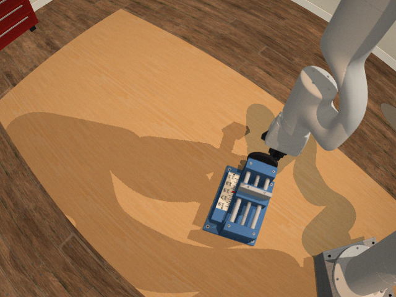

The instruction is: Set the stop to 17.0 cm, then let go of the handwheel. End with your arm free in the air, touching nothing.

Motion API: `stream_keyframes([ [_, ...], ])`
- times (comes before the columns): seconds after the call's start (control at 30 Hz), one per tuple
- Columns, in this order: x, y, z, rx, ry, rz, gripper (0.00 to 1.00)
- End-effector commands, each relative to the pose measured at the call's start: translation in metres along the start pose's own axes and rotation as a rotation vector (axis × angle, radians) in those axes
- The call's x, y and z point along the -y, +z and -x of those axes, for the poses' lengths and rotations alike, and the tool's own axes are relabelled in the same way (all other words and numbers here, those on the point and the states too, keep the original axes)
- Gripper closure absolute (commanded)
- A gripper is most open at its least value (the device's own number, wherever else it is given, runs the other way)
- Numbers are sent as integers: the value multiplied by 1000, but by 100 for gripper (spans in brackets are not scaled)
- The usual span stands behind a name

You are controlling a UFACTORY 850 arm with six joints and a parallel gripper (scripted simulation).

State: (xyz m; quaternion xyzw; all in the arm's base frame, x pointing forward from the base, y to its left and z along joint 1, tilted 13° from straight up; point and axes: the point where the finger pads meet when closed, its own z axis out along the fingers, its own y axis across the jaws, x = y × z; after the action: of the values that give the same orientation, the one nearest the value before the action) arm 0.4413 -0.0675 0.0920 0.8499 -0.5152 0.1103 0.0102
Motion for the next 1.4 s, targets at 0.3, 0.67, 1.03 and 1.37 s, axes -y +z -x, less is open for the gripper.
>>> stream_keyframes([
  [0.3,0,0,0,-1,0,0,94],
  [0.67,0,-1,0,-1,0,0,94],
  [1.03,1,-2,0,-1,0,0,94],
  [1.37,1,-4,0,-1,0,0,94],
])
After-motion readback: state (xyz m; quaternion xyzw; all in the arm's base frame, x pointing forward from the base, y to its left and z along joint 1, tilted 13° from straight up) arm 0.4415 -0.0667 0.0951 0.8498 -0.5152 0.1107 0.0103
